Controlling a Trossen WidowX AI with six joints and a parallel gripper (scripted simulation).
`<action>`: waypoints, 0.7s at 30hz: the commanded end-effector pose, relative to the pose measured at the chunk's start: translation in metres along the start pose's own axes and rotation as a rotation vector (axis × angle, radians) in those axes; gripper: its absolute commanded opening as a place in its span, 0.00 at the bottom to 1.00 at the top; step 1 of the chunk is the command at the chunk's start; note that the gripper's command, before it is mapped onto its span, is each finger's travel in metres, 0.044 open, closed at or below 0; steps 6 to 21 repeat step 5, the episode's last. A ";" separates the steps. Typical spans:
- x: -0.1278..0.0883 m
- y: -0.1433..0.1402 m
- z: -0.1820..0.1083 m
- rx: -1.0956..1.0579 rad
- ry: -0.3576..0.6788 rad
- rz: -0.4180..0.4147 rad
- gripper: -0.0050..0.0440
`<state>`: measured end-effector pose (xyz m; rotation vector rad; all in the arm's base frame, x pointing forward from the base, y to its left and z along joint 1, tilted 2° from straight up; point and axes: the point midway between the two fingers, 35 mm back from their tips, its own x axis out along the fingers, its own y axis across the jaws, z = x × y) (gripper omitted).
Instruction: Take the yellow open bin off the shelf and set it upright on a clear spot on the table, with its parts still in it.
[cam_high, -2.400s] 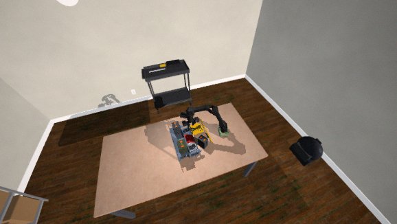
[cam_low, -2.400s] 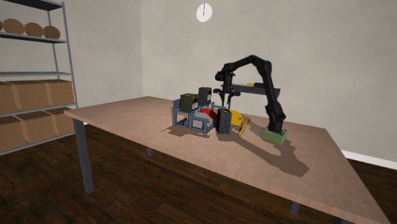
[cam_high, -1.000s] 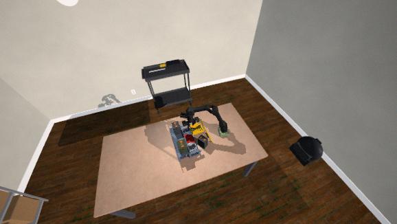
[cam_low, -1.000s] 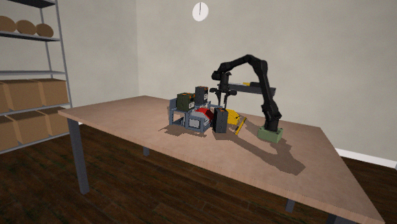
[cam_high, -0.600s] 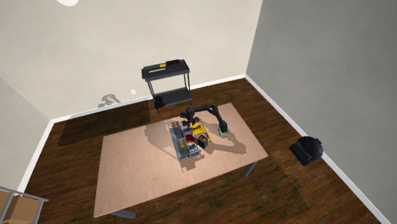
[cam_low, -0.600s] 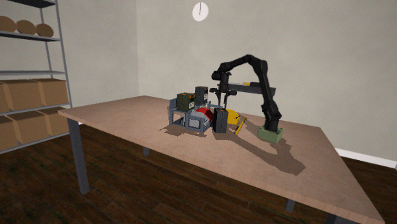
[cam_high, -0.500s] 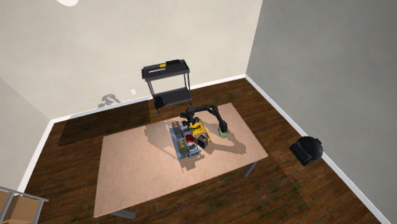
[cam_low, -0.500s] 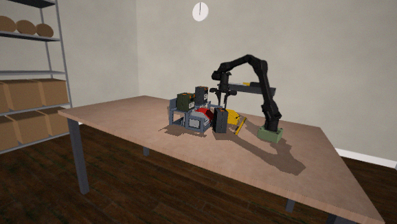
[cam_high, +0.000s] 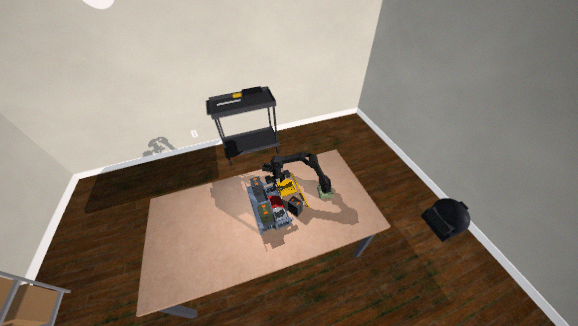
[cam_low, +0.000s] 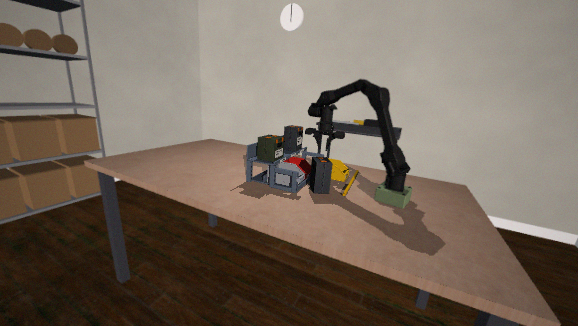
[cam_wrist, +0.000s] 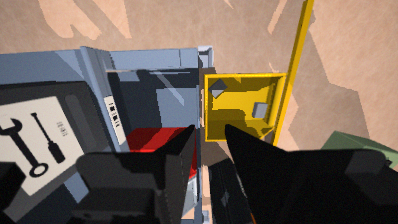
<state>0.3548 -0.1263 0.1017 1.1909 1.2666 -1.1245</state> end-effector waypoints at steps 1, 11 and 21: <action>-0.008 0.002 0.001 -0.007 -0.015 0.024 0.41; -0.008 0.002 0.001 -0.007 -0.015 0.024 0.41; -0.008 0.002 0.001 -0.007 -0.015 0.024 0.41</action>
